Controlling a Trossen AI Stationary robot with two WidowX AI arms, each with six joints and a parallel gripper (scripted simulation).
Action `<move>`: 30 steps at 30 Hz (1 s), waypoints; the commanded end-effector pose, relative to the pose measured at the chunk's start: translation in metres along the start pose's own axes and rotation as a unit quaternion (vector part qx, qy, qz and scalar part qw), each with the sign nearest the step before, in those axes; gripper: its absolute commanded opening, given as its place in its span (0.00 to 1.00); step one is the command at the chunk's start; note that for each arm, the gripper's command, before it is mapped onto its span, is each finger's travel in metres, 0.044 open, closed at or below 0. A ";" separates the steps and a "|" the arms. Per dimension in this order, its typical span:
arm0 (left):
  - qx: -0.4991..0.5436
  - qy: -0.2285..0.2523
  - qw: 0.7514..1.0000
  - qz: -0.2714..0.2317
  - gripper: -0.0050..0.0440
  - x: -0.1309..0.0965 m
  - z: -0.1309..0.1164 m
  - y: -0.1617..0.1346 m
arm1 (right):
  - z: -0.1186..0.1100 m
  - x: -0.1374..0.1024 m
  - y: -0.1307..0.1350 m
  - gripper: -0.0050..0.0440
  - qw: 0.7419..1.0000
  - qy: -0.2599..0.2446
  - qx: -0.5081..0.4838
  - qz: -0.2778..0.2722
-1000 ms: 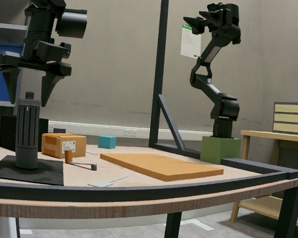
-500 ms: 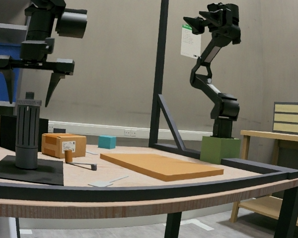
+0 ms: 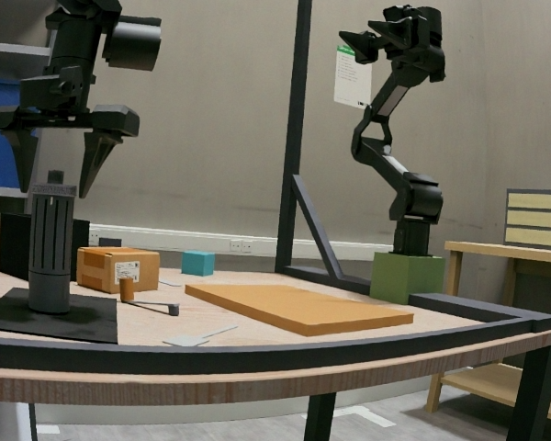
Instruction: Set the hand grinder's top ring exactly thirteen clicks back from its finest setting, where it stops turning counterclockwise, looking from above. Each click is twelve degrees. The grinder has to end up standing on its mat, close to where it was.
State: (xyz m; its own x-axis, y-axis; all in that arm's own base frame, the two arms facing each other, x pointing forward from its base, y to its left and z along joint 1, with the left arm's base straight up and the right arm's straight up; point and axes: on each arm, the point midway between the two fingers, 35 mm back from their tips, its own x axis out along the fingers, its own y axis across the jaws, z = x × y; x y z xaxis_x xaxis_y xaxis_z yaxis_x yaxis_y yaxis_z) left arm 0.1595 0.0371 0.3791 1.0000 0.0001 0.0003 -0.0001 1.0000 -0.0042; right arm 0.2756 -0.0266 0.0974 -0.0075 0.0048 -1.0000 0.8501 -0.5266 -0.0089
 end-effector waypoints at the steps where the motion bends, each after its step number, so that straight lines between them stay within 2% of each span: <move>1: 0.004 -0.001 1.000 -0.001 0.92 0.000 0.003 0.000 | -0.001 -0.009 0.005 0.90 1.000 0.006 0.004 0.017; 13: 0.004 -0.001 1.000 -0.001 0.92 0.000 0.003 0.000 | -0.001 -0.009 0.004 0.74 1.000 0.007 0.001 0.016; 30: 0.004 -0.001 1.000 -0.001 0.92 0.000 0.003 0.000 | -0.001 -0.009 0.004 0.73 1.000 0.007 0.001 0.016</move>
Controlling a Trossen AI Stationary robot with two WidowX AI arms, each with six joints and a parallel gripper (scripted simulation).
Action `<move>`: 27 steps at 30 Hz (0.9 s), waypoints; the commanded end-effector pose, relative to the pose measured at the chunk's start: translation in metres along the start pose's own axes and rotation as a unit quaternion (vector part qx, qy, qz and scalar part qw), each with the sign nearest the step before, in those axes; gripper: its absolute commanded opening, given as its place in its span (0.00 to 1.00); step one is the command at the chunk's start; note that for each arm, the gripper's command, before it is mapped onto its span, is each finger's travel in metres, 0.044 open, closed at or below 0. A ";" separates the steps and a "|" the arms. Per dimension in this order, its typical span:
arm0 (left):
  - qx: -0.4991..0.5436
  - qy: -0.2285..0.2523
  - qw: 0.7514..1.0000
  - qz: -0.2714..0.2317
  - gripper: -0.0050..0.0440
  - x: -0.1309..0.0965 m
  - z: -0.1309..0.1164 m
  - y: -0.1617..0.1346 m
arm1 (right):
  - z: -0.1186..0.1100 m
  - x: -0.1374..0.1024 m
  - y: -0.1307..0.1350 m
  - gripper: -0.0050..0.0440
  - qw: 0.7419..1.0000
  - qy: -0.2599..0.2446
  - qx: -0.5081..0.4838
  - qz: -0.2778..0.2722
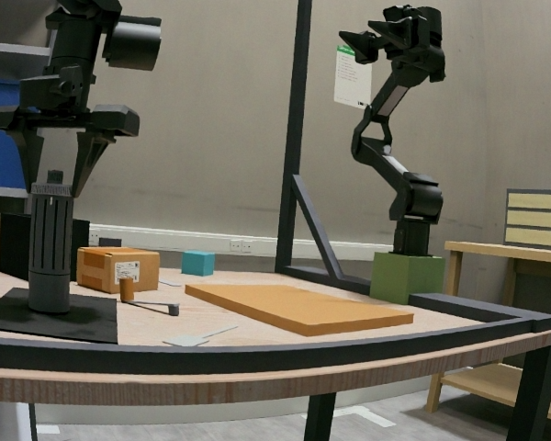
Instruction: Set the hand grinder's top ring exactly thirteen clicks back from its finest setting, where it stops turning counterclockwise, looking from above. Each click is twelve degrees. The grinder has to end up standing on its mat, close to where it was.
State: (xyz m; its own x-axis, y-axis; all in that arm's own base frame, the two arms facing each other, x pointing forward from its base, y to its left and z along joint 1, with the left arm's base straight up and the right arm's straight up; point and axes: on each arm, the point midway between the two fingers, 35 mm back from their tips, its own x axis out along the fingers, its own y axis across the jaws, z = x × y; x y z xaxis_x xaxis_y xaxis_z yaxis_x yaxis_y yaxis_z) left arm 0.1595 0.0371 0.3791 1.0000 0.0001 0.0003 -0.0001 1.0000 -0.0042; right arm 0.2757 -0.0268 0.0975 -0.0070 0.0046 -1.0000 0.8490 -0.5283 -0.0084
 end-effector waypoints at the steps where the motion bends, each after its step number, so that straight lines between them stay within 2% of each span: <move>1: 0.004 -0.001 1.000 -0.001 0.92 0.000 0.003 0.000 | -0.001 -0.009 0.004 0.73 1.000 0.007 0.000 0.016; 27: 0.004 -0.001 1.000 -0.001 0.92 0.000 0.003 0.000 | -0.001 -0.009 0.004 0.70 1.000 0.007 0.000 0.016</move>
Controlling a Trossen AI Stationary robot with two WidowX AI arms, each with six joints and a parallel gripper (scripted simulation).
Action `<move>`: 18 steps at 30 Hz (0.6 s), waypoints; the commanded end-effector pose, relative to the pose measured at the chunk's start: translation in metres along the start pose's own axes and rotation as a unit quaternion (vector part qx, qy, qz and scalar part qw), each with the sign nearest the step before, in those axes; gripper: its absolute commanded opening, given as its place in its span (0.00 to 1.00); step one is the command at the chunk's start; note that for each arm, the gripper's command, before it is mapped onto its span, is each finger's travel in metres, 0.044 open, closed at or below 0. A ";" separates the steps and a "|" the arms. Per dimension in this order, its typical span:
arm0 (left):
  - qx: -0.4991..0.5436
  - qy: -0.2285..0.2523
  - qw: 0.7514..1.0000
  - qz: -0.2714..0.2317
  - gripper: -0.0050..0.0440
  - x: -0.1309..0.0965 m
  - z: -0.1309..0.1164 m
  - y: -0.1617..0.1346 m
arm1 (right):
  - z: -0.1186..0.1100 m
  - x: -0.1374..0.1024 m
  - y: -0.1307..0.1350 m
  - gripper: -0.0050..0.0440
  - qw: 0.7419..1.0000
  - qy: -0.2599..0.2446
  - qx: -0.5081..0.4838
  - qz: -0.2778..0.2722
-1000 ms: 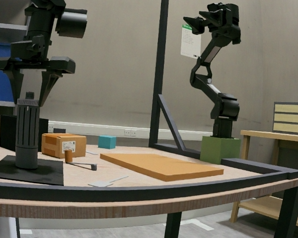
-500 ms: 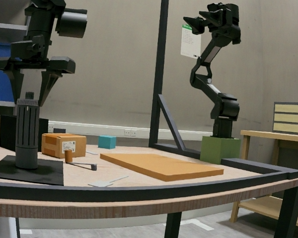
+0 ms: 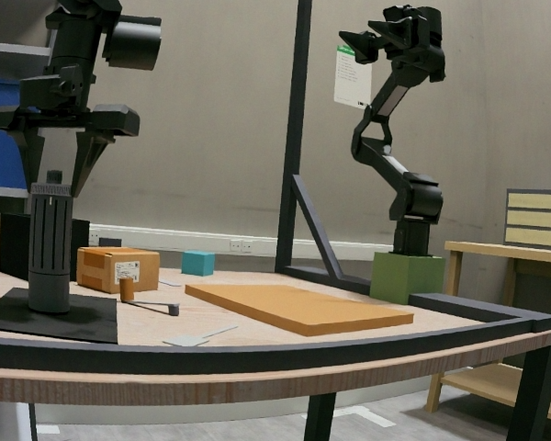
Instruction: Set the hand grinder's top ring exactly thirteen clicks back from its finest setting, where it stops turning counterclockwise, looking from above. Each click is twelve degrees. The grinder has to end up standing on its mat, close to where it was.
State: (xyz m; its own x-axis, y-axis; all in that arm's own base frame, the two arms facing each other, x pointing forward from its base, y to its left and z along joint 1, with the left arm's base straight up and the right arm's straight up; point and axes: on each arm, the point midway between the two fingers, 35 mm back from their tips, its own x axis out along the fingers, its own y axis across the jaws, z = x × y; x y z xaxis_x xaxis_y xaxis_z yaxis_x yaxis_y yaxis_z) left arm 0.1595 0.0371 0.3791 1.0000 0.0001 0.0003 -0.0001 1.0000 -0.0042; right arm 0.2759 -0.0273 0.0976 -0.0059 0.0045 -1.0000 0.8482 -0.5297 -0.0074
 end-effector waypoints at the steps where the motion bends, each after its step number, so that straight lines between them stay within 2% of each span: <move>1: 0.004 -0.001 1.000 -0.001 0.92 0.000 0.003 0.000 | -0.001 -0.009 0.003 0.70 1.000 0.007 0.000 0.015; 18: 0.004 -0.001 1.000 -0.001 0.92 0.000 0.003 0.000 | -0.001 -0.009 0.003 0.69 1.000 0.007 0.000 0.015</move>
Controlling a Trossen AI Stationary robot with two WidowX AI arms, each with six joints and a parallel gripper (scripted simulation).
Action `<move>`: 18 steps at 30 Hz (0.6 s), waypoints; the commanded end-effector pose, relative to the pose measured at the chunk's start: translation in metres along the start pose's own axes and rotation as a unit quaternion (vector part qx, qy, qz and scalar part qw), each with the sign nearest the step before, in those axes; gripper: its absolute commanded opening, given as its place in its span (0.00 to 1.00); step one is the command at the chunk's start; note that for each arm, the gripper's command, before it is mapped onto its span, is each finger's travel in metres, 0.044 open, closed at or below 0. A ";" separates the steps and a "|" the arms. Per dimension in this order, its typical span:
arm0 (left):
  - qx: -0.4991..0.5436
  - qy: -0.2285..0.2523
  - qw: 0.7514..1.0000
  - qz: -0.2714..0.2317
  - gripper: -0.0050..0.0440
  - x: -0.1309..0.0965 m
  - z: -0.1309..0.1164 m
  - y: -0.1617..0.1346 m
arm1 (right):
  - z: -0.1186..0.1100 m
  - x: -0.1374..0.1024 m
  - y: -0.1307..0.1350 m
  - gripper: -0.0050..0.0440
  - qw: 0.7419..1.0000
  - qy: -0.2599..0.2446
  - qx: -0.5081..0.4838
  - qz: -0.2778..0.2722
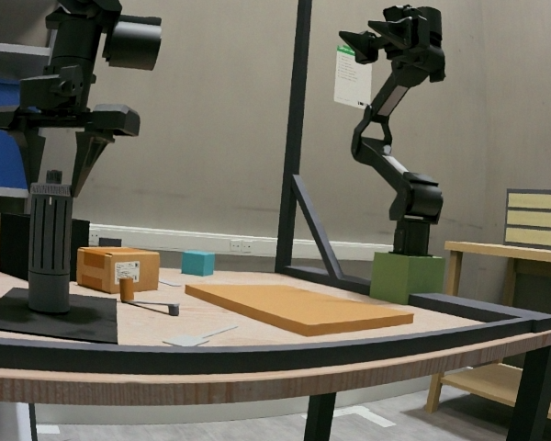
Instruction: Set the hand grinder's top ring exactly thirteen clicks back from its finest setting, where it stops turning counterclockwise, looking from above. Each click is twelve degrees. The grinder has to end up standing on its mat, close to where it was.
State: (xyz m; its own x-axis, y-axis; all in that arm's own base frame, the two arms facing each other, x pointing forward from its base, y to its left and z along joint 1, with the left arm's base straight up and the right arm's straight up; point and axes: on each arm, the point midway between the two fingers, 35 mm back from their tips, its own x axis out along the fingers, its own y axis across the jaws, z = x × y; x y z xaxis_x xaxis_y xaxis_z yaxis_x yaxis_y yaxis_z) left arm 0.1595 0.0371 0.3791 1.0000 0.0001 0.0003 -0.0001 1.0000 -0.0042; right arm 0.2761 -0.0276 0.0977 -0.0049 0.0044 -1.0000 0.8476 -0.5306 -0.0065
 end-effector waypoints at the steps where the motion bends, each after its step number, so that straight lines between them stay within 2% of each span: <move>1: 0.004 -0.001 1.000 -0.001 0.92 0.000 0.003 0.000 | -0.002 -0.008 0.003 0.68 1.000 0.007 -0.001 0.015; 18: 0.004 -0.001 1.000 -0.001 0.92 0.000 0.003 0.000 | -0.002 -0.008 0.003 0.68 1.000 0.007 -0.003 0.015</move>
State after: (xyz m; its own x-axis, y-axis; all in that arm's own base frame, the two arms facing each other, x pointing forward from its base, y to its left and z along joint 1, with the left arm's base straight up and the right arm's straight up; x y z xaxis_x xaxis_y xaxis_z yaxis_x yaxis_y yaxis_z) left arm 0.1595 0.0371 0.3791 1.0000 0.0001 0.0003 -0.0001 1.0000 -0.0042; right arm 0.2760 -0.0276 0.0977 -0.0042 0.0044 -1.0000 0.8476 -0.5306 -0.0059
